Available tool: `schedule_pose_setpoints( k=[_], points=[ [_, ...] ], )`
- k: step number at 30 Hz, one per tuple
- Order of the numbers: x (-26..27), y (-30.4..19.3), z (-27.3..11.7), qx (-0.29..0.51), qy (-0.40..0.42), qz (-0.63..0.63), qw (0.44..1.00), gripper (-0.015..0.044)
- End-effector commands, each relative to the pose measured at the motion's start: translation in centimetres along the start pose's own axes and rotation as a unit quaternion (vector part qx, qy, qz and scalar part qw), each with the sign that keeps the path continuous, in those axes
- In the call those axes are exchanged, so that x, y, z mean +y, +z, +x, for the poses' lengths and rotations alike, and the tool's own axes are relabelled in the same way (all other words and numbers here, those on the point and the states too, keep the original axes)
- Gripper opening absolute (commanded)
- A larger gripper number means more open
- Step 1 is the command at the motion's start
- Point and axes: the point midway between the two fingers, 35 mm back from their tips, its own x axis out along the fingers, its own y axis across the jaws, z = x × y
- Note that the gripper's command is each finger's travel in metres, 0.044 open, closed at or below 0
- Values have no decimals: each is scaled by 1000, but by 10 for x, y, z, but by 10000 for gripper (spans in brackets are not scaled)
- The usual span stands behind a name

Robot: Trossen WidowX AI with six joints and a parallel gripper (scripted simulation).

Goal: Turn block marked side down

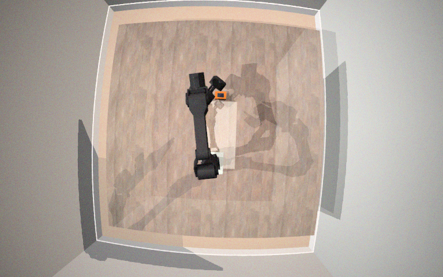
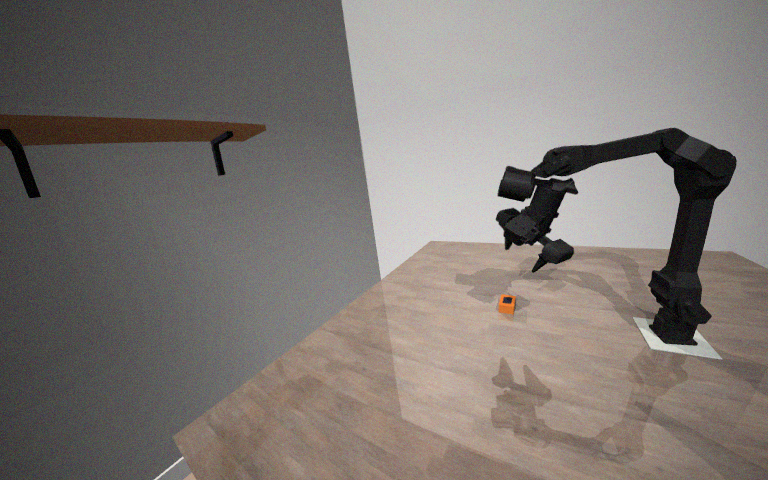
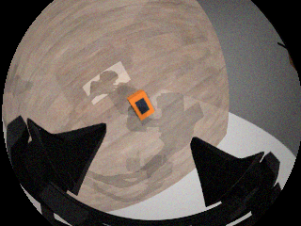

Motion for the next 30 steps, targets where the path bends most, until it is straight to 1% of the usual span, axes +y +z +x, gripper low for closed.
schedule_pose_setpoints(
  k=[1,4,6,18,22,27,30],
  points=[
    [-21,-1,61,54,132,313,939,440],
    [-26,-3,81,84,169,412,892,440],
    [-27,-4,85,90,176,431,881,440],
    [-25,-6,86,90,176,431,881,440],
    [-12,-7,115,90,176,431,881,440],
    [-11,-7,118,90,176,431,881,440],
    [-6,-8,129,90,176,431,881,440]
  ],
)
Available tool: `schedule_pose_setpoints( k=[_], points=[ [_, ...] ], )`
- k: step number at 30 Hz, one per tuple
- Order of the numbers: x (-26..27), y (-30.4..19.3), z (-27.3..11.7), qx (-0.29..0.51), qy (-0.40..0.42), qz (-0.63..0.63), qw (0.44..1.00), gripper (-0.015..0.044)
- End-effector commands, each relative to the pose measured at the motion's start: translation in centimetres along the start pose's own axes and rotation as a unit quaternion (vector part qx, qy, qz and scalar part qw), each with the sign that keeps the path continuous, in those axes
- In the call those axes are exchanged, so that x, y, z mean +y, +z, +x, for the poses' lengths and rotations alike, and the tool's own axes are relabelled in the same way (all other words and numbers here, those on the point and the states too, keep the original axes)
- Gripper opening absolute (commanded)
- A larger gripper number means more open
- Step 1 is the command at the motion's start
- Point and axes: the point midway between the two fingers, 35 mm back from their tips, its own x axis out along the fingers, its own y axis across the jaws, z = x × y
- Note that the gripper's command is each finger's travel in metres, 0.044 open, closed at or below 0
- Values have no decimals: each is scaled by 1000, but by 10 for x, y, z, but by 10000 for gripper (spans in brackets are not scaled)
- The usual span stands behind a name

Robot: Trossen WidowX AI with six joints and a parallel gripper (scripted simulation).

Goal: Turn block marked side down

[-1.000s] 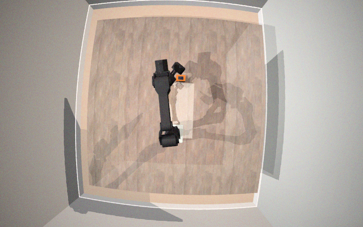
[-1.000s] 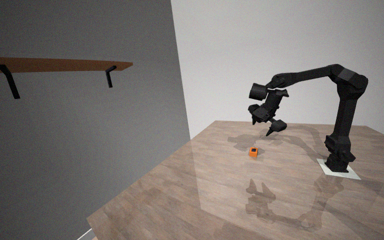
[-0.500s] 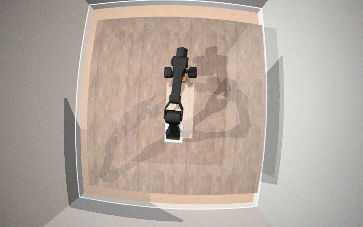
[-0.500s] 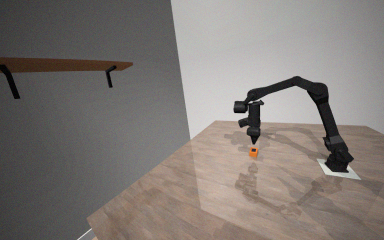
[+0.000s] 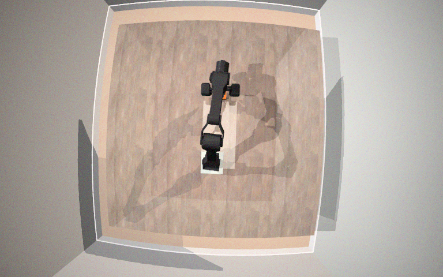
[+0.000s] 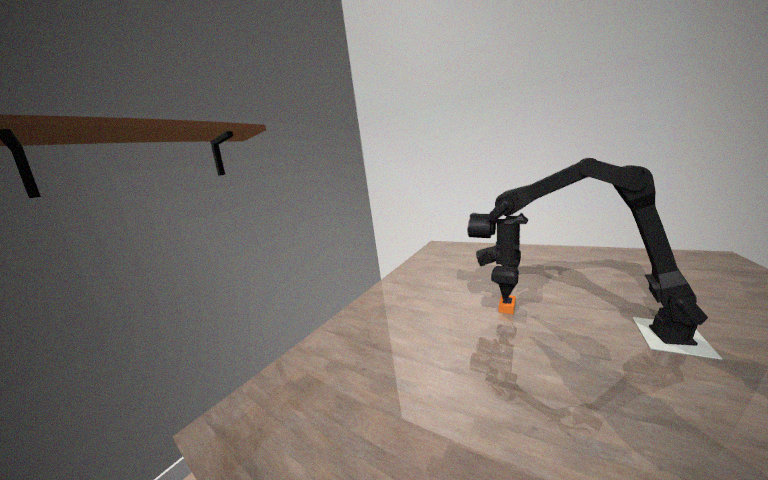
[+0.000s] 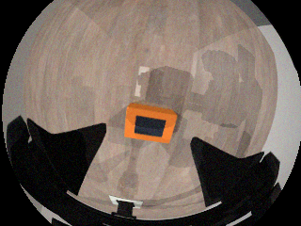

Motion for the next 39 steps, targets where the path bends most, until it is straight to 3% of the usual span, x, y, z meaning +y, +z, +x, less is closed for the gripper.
schedule_pose_setpoints(
  k=[1,26,32,39],
  points=[
    [0,-2,12,3,2,4,1000,440],
    [0,-3,44,3,2,4,1000,440],
    [0,-3,44,3,2,4,1000,282],
    [0,-3,44,3,2,4,1000,236]
  ],
)
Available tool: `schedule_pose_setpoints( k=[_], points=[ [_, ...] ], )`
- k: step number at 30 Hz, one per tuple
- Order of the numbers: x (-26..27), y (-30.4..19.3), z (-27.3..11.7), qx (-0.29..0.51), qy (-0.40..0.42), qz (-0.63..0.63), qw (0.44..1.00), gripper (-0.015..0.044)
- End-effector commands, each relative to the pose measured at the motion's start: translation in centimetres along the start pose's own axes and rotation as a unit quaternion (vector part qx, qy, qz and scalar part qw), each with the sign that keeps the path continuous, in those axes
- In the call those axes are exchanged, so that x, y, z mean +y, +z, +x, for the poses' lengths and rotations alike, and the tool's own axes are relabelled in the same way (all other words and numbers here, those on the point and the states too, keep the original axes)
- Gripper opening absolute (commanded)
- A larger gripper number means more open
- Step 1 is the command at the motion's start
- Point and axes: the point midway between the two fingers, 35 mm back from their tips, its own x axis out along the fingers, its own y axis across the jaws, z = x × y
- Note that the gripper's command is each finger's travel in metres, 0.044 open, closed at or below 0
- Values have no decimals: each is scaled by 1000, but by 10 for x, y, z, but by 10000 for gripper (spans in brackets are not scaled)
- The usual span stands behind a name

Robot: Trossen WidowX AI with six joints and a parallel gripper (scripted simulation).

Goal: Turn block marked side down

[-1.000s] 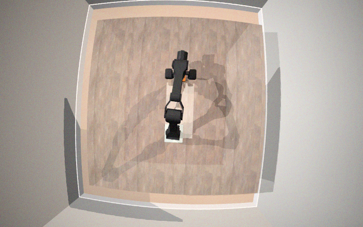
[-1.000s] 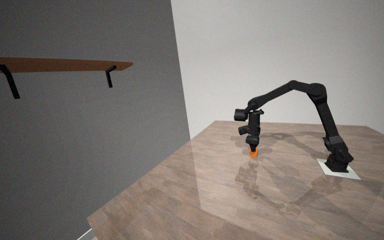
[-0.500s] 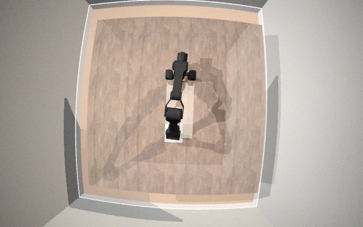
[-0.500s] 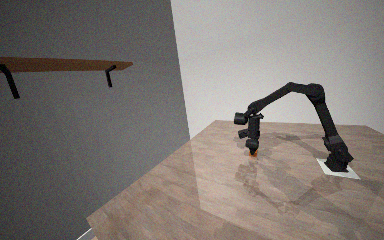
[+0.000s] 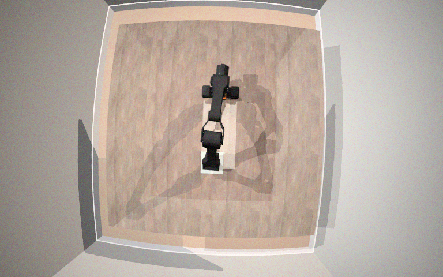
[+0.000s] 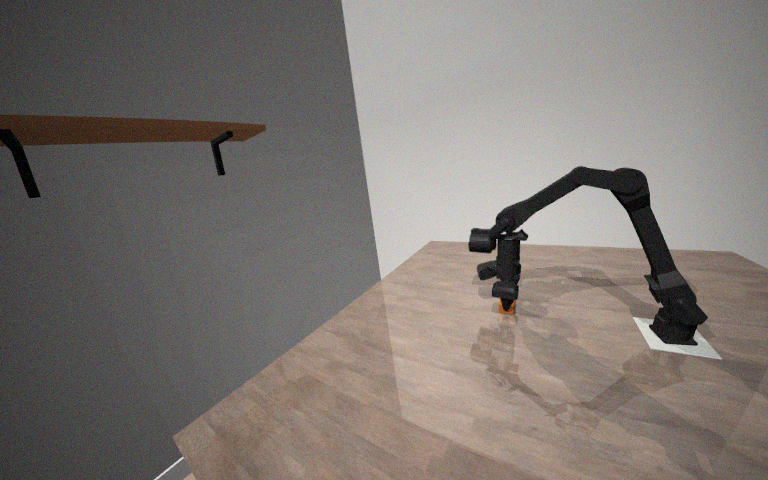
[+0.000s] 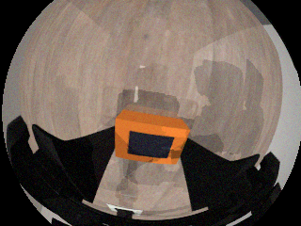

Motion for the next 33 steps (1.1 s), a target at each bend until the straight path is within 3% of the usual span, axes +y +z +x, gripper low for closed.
schedule_pose_setpoints(
  k=[1,14,20,33],
  points=[
    [0,0,1,1,1,3,1000,229],
    [0,0,1,1,1,3,1000,142],
    [0,0,-25,1,1,3,1000,0],
    [0,2,-25,-56,2,4,998,0]
  ],
)
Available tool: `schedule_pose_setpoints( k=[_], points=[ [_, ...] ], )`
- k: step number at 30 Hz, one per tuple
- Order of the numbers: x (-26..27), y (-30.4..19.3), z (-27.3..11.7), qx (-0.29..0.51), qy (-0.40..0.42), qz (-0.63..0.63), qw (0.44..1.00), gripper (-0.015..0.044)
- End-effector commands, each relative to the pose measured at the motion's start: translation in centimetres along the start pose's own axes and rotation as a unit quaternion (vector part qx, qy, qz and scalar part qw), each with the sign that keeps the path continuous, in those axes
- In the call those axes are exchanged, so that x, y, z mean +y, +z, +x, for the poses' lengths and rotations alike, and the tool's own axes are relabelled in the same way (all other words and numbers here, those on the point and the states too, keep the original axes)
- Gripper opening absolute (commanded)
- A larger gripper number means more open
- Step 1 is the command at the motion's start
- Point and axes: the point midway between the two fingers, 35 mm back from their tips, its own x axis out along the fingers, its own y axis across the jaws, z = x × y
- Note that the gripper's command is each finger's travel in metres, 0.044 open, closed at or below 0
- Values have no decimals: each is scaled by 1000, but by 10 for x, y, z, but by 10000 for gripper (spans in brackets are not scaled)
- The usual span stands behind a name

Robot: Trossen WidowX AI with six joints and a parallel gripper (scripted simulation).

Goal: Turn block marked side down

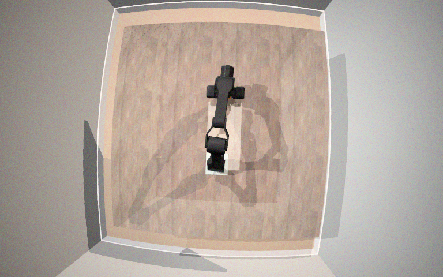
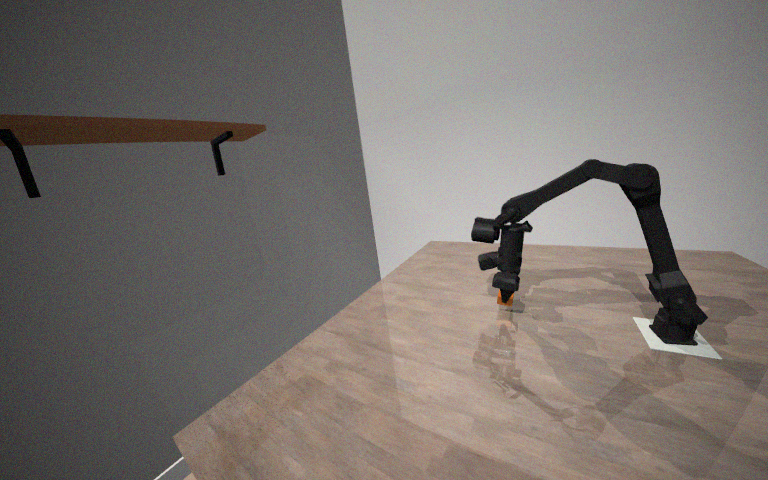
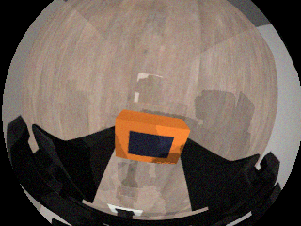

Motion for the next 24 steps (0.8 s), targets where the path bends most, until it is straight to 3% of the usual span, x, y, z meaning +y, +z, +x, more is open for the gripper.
schedule_pose_setpoints(
  k=[1,24],
  points=[
    [0,0,1,-26,2,3,1000,0],
    [0,-4,5,-198,2,3,980,0]
  ],
)
